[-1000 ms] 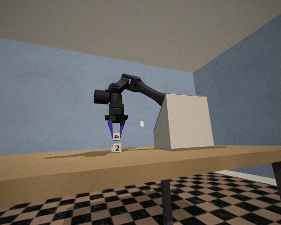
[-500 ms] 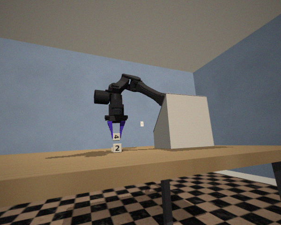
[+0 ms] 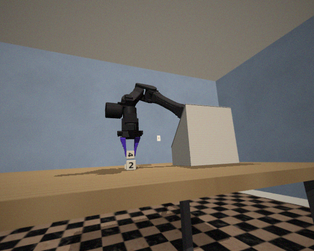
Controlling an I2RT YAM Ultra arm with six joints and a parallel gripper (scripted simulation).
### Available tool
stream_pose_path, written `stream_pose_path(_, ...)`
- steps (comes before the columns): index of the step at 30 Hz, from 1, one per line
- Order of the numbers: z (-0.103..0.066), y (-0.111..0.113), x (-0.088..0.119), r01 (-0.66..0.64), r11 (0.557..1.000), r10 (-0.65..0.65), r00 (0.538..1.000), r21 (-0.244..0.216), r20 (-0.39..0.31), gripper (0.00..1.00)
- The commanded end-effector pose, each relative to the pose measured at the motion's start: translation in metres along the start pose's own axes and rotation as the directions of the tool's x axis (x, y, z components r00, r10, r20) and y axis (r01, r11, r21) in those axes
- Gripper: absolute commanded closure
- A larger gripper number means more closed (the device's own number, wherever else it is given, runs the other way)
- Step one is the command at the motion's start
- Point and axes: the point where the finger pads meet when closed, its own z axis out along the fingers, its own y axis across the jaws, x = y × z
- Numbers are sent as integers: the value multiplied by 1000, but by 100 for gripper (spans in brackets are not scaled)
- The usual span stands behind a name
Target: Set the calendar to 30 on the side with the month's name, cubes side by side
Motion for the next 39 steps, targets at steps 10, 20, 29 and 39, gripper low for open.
stream_pose_path(10, 6, -4, -1, -1, 1000, 1, 1000, 14, 3, 73)
stream_pose_path(20, 12, -4, -1, -1, 1000, 0, 1000, 14, 3, 73)
stream_pose_path(29, 14, -4, -1, 0, 1000, 0, 1000, 14, 3, 73)
stream_pose_path(39, 14, -4, -1, 0, 1000, 0, 1000, 14, 3, 73)
